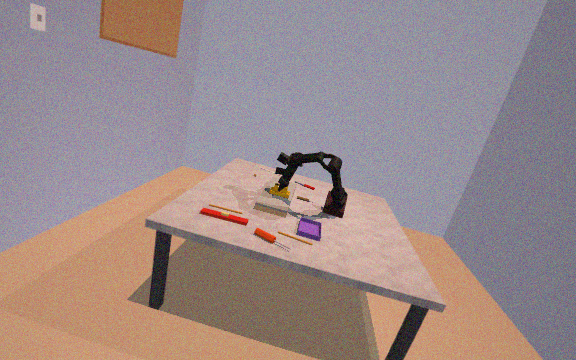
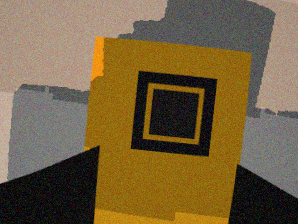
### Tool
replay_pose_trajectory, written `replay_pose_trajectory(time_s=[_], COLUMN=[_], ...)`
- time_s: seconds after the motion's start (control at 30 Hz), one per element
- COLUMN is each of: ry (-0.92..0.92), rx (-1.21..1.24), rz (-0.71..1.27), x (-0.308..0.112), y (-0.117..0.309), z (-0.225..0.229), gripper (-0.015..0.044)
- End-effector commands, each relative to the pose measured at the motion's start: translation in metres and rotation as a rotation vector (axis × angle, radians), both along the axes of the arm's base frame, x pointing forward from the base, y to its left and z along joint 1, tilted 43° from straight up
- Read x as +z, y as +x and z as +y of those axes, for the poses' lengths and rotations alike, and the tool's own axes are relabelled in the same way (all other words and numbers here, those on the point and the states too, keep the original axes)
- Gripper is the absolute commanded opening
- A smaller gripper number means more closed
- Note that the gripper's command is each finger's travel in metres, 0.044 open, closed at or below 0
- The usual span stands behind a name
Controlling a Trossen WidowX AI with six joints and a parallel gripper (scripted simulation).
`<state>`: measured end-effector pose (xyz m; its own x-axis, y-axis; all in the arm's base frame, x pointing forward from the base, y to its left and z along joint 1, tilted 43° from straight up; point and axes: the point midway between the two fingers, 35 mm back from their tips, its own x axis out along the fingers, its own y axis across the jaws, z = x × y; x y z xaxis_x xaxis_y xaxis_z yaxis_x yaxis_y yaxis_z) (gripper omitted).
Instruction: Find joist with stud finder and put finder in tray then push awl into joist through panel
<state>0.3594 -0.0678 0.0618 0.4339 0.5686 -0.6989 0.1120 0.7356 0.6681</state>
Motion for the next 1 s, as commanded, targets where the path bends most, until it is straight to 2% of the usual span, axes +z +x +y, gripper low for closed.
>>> replay_pose_trajectory(time_s=[0.0,0.97], ry=[0.007,0.011], rx=[0.005,0.005], rz=[-0.004,-0.005], x=[0.009,0.072], y=[0.002,0.012], z=[0.011,0.079], gripper=[0.0,0.0])
